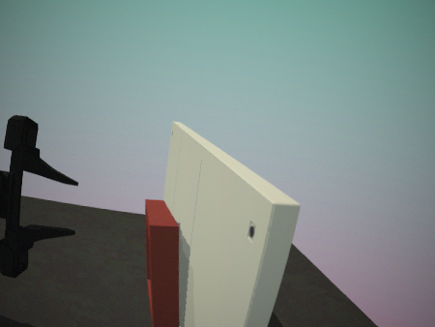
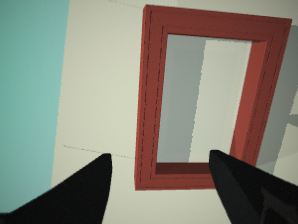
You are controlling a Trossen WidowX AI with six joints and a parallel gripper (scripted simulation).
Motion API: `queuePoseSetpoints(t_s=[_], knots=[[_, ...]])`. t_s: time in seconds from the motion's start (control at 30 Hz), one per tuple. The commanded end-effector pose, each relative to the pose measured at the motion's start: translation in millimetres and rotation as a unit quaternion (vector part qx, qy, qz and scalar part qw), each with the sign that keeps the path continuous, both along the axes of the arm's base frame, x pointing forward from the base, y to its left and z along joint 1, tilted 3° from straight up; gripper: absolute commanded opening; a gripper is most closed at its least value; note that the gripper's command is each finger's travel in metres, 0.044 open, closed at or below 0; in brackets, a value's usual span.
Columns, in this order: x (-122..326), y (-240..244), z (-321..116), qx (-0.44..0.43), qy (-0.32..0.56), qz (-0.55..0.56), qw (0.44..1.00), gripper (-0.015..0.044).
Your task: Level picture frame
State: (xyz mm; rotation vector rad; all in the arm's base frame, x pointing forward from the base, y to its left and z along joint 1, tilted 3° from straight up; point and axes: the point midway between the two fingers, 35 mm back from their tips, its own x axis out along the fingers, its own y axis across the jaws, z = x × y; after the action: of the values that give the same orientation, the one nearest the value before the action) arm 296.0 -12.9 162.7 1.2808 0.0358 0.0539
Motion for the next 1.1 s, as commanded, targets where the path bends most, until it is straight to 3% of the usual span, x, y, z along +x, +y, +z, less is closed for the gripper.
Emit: queuePoseSetpoints(t_s=[0.0,0.63,1.07], knots=[[-8.4,-4.6,13.1,-0.015,-0.005,0.004,1.0,0.026],[-94.8,2.7,32.2,-0.082,0.013,0.031,0.996,0.026],[-98.0,3.4,30.7,-0.092,0.001,0.041,0.995,0.026]])
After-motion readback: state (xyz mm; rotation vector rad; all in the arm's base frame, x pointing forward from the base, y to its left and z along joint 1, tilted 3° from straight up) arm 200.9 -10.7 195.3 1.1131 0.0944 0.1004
